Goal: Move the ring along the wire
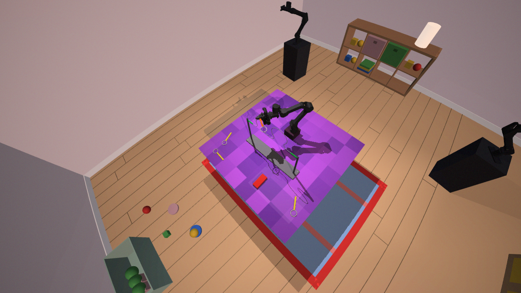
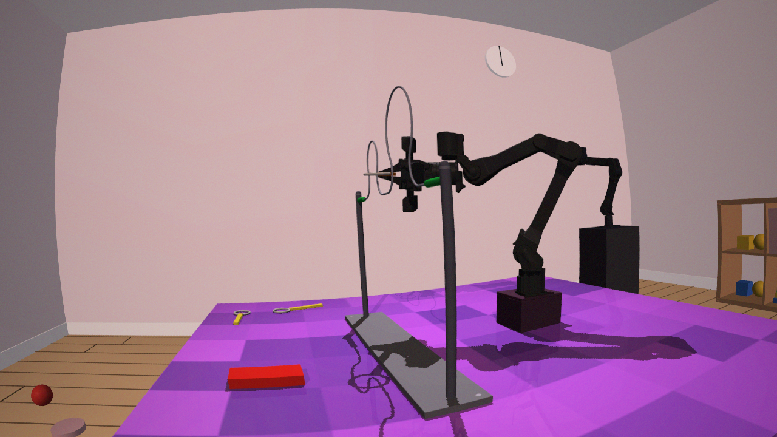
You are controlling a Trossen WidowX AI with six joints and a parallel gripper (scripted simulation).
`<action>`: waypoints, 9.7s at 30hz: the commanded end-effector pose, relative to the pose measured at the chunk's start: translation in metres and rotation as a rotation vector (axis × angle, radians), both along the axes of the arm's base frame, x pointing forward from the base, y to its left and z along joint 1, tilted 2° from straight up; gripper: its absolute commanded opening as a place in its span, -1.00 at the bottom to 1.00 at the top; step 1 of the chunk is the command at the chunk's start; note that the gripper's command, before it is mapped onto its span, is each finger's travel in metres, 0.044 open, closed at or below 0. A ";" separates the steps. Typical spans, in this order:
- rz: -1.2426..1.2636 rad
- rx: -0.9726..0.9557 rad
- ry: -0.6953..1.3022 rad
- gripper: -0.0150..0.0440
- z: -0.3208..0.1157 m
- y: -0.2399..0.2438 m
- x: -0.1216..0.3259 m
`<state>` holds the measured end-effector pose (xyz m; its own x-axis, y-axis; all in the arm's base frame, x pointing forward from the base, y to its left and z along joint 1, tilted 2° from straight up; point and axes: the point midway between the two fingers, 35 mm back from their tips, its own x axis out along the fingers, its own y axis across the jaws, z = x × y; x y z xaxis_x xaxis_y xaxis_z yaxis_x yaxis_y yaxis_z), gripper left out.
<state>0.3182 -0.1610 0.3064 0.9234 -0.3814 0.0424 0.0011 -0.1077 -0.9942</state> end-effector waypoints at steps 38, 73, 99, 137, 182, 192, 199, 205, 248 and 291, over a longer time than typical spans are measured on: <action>-0.018 0.964 0.130 -1.00 -0.137 0.051 -0.010; -0.019 1.605 0.212 -1.00 -0.174 0.149 -0.022; -0.013 1.722 0.228 -1.00 -0.174 0.188 -0.027; -0.012 2.447 0.303 -1.00 -0.130 0.297 -0.039; -0.030 3.535 0.399 -1.00 0.026 0.337 -0.040; -0.036 3.694 0.414 -1.00 0.053 0.326 -0.038; -0.038 3.740 0.419 -1.00 0.063 0.319 -0.037; -0.039 3.736 0.420 -1.00 0.068 0.316 -0.037; -0.041 3.258 0.386 -1.00 0.056 0.318 -0.037; -0.048 2.717 0.329 -1.00 0.038 0.314 -0.037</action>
<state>0.2810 0.1531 0.3452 0.8067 0.5401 -0.2399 -0.0323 0.4457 0.8946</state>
